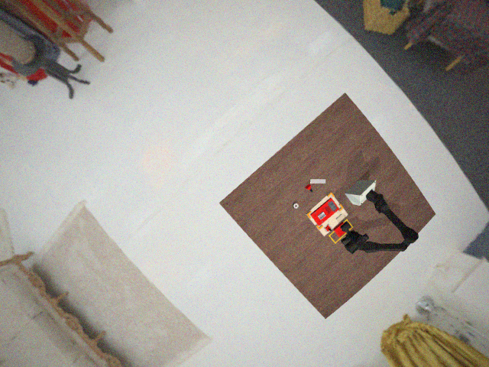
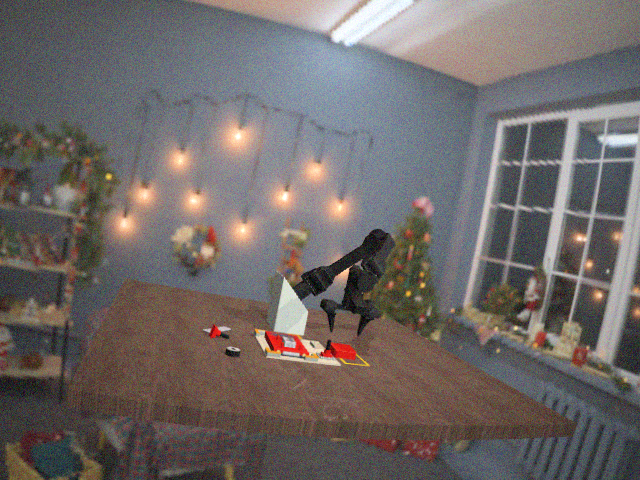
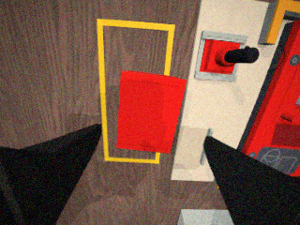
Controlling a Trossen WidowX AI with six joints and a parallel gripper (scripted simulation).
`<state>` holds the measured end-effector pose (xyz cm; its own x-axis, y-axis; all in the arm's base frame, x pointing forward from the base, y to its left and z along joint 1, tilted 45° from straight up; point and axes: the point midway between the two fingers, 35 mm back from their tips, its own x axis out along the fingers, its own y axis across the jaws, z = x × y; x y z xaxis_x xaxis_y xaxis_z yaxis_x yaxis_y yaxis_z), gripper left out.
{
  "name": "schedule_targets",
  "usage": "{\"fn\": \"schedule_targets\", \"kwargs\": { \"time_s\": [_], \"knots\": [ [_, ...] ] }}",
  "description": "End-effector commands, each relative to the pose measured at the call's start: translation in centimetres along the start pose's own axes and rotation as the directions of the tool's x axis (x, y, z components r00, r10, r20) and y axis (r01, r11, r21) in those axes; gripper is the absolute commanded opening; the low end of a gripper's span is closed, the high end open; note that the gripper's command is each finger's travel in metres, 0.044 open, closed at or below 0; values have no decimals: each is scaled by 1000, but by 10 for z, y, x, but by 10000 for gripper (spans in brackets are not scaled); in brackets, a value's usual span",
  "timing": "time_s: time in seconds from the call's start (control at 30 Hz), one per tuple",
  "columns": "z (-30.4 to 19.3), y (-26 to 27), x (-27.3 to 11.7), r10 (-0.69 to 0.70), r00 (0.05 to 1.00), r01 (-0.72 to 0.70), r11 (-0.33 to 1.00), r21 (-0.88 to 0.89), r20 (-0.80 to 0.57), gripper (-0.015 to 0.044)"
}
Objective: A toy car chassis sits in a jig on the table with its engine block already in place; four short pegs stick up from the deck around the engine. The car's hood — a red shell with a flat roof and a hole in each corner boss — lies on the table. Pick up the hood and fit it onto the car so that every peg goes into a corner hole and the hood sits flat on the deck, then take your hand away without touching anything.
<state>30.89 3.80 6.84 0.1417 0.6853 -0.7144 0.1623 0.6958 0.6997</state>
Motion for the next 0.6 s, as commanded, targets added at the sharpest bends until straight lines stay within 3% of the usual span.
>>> {"fn": "schedule_targets", "kwargs": {
  "time_s": [0.0,0.57],
  "knots": [
    [-3,0,5,6,1000,-5,1000,10,-8,440],
    [-3,2,22,6,1000,-6,1000,10,-8,440]
  ]
}}
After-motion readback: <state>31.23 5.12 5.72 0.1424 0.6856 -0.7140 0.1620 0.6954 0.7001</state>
